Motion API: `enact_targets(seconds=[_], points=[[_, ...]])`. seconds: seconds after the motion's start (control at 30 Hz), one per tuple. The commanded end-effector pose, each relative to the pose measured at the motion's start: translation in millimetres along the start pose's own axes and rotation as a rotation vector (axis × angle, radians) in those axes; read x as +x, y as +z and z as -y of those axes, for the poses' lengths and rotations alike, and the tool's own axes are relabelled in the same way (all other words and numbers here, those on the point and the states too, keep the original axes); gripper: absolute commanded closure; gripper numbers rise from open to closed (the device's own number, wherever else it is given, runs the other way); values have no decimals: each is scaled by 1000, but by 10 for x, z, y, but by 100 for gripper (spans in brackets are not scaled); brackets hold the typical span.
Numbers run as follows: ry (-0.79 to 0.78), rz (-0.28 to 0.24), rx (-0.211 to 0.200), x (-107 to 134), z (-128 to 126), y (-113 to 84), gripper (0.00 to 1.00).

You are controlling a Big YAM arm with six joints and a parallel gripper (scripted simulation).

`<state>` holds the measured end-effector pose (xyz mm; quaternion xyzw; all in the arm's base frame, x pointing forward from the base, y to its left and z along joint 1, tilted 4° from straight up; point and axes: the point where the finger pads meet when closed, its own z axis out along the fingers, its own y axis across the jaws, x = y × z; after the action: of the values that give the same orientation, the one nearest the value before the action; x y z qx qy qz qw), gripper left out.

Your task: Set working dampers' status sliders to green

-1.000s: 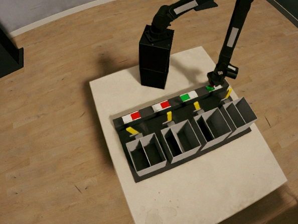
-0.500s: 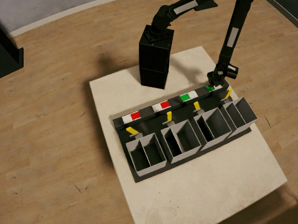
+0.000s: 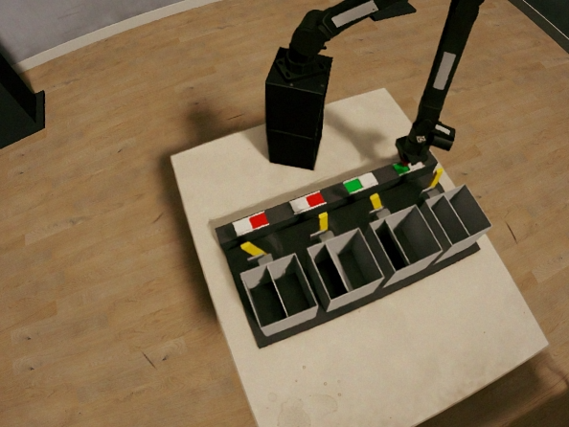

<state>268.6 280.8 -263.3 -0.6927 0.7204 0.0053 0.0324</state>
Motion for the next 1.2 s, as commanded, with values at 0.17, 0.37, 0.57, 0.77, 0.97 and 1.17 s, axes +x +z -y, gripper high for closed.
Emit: enact_targets(seconds=[0.17,0.37,0.57,0.77,0.97,1.17], points=[[-5,25,19,-220,65,-56,100],[-7,26,20,-231,66,-54,100],[-8,27,21,-236,69,-54,100],[-8,27,21,-236,69,-54,100],[-8,27,21,-236,69,-54,100],[-8,27,21,-236,69,-54,100]])
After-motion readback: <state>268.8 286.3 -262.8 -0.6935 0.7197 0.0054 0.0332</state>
